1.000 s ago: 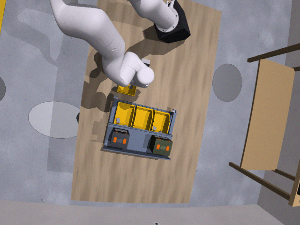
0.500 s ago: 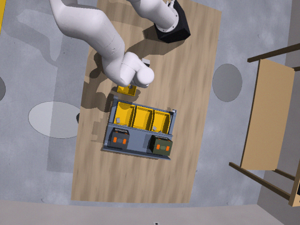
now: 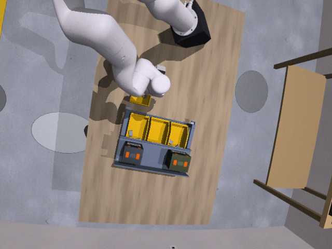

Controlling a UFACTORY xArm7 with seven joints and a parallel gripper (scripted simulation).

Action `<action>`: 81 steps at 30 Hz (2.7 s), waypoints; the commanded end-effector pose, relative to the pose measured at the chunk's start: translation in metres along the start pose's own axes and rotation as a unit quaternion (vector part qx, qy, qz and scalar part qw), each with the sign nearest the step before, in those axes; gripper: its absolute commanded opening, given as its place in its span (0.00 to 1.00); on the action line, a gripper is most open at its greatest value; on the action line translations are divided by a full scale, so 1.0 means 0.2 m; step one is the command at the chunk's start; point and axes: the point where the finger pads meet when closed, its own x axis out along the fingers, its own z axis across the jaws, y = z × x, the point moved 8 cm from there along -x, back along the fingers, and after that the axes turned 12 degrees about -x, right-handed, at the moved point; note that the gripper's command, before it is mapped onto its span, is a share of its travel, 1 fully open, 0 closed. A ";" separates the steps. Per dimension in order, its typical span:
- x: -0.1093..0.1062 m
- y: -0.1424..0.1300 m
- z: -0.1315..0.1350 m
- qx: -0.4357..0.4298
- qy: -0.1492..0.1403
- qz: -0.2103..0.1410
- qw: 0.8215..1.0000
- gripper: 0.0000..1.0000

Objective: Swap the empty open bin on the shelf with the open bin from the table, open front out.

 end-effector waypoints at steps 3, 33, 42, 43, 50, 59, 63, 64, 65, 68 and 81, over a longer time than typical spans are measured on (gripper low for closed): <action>0.00 0.00 0.00 0.000 0.000 -0.001 1.000 0.00; 0.00 0.00 0.00 0.000 0.000 -0.001 1.000 0.26; 0.00 0.00 0.00 0.000 0.000 -0.001 1.000 0.26; 0.00 0.00 0.00 0.000 0.000 -0.001 1.000 0.26; -0.01 0.00 0.00 0.000 0.000 -0.001 1.000 0.26; -0.02 0.00 0.00 0.000 0.000 -0.001 1.000 0.26; -0.03 0.00 0.00 0.000 0.000 -0.001 1.000 0.26; -0.04 0.00 0.00 0.000 0.000 -0.001 1.000 0.26; -0.04 0.00 0.00 0.000 0.000 -0.001 1.000 0.26; -0.05 0.00 0.00 0.000 0.000 -0.001 1.000 0.26; -0.12 0.00 0.00 0.000 0.000 -0.001 1.000 0.26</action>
